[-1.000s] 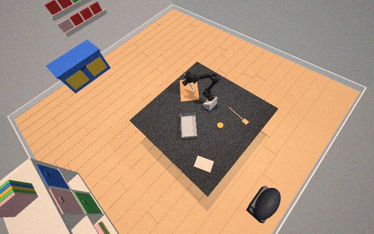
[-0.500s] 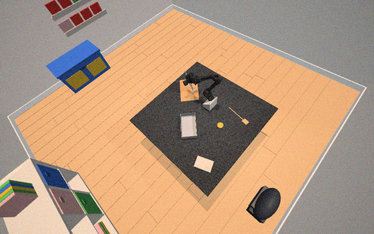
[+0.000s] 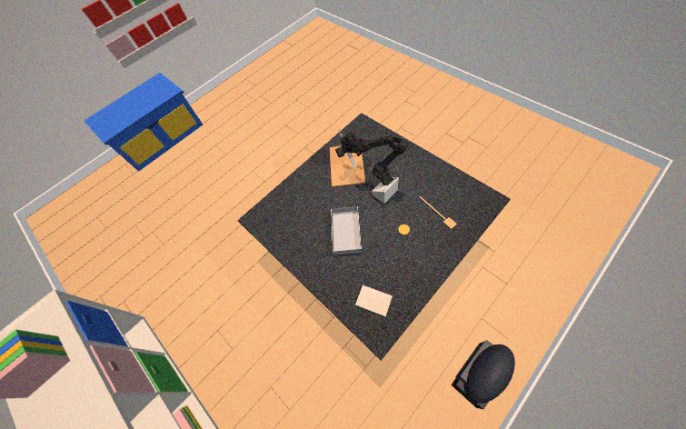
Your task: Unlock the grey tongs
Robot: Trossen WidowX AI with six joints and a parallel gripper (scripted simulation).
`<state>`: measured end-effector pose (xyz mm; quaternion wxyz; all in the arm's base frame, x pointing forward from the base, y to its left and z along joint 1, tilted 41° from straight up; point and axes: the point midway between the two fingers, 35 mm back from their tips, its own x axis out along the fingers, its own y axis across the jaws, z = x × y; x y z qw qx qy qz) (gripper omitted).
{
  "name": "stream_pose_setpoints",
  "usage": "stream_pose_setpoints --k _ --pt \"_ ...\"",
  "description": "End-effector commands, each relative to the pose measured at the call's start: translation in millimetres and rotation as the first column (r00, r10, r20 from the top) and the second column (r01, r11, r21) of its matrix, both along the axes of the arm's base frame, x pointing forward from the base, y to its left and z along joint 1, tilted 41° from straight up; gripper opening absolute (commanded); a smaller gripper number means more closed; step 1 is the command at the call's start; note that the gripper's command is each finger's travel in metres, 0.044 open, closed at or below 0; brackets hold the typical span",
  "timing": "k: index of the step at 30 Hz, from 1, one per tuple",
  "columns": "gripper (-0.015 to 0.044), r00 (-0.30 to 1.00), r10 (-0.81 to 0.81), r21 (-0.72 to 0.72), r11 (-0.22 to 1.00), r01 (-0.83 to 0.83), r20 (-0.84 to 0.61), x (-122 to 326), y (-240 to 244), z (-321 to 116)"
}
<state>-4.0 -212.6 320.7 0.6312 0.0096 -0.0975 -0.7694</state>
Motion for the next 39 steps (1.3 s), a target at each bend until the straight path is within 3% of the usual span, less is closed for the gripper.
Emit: stream_pose_setpoints --k 1,15,39 --pt "-0.015 1.0 -0.005 -0.004 1.0 0.005 -0.002 -0.8 0.5 0.9" --pt "-0.015 1.0 0.001 0.021 1.0 0.0 -0.011 0.1 -2.6 1.9" --pt "-0.015 0.996 0.083 0.395 0.916 -0.064 -0.032 3.9 -37.8 -1.4"
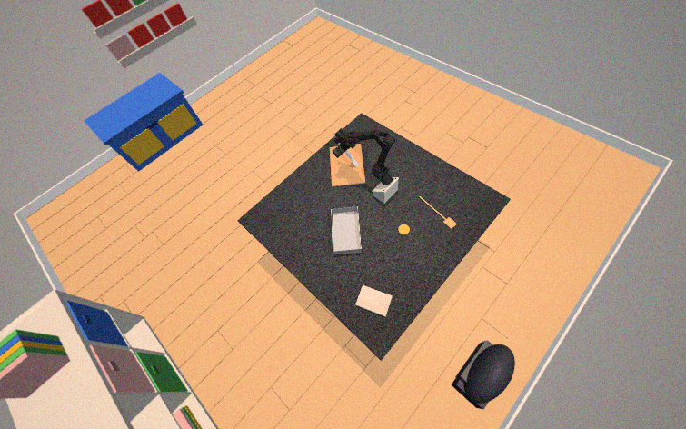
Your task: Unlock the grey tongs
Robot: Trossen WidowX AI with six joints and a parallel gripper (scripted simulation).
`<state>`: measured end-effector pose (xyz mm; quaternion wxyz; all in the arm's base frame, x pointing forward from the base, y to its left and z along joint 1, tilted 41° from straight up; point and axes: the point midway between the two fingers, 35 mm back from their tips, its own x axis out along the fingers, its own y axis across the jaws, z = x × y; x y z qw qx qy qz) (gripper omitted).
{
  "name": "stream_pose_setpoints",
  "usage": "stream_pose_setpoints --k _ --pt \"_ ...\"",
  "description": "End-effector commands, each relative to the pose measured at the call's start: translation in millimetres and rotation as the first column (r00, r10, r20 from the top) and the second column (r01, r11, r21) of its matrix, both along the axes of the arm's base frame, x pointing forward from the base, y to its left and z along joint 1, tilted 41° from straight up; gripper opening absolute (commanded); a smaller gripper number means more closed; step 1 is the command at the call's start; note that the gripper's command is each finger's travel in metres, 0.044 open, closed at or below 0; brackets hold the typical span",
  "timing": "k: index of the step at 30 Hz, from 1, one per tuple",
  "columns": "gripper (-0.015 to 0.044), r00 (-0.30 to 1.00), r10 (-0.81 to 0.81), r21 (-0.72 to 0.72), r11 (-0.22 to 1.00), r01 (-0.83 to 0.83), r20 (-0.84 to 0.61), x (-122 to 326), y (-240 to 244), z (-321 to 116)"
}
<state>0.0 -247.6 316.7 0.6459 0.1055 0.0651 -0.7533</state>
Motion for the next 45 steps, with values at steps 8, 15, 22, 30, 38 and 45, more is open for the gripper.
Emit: stream_pose_setpoints --k 8,15,22,30,38,45 --pt "-0.015 0.999 0.016 0.172 0.985 -0.023 0.039 -2.0 -11.2 -2.4" --pt "-0.015 0.997 0.015 0.289 0.957 -0.037 0.08 -4.4 -16.7 -7.4" --pt "-0.015 0.991 0.001 0.399 0.915 -0.054 0.132 -7.3 -20.5 -12.7" --pt "-0.015 0.979 -0.029 0.511 0.856 -0.08 0.202 -10.9 -22.8 -17.8" --pt "-0.015 0.977 -0.033 0.52 0.85 -0.082 0.208 -11.2 -23.0 -18.2" --pt "-0.015 0.977 -0.033 0.52 0.85 -0.082 0.208 -11.3 -27.2 -21.9"
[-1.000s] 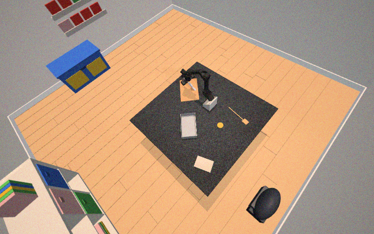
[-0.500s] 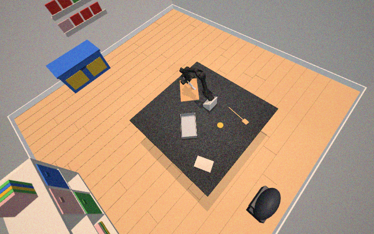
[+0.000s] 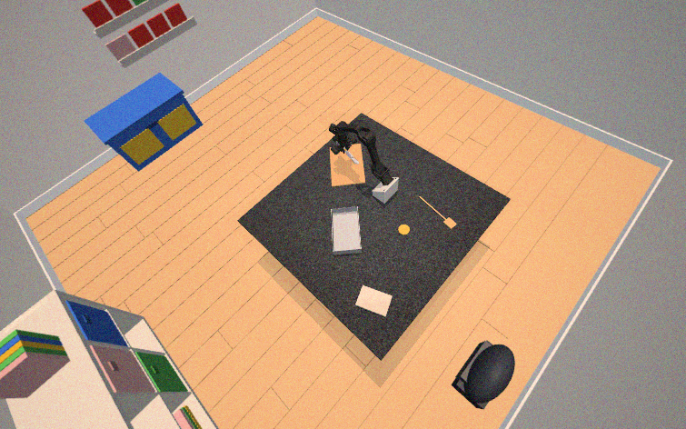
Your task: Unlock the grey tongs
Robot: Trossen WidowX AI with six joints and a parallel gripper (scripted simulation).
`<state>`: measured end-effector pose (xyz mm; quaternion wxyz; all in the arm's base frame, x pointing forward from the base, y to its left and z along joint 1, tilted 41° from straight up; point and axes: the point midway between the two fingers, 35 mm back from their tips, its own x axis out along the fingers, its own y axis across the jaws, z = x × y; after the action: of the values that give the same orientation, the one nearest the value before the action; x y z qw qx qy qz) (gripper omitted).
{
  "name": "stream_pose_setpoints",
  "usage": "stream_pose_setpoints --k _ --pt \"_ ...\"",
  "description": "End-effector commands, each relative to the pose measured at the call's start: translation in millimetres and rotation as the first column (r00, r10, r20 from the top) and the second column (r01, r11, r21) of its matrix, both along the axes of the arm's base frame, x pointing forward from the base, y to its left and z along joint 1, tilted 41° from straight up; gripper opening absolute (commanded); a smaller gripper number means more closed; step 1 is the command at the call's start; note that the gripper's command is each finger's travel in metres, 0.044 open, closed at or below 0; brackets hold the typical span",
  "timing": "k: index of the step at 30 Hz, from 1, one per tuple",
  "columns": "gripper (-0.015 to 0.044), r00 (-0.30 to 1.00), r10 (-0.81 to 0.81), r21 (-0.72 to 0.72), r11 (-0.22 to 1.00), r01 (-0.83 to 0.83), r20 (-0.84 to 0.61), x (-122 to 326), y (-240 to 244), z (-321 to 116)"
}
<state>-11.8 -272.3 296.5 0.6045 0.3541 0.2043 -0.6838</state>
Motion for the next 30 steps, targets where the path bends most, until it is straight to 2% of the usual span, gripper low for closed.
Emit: stream_pose_setpoints --k 1,30 --pt "-0.015 1.0 -0.001 -0.002 1.0 0.001 0.007 0.5 -3.7 -2.7" --pt "-0.015 1.0 -0.001 -0.002 1.0 0.001 0.007 -0.2 -36.6 -37.7"
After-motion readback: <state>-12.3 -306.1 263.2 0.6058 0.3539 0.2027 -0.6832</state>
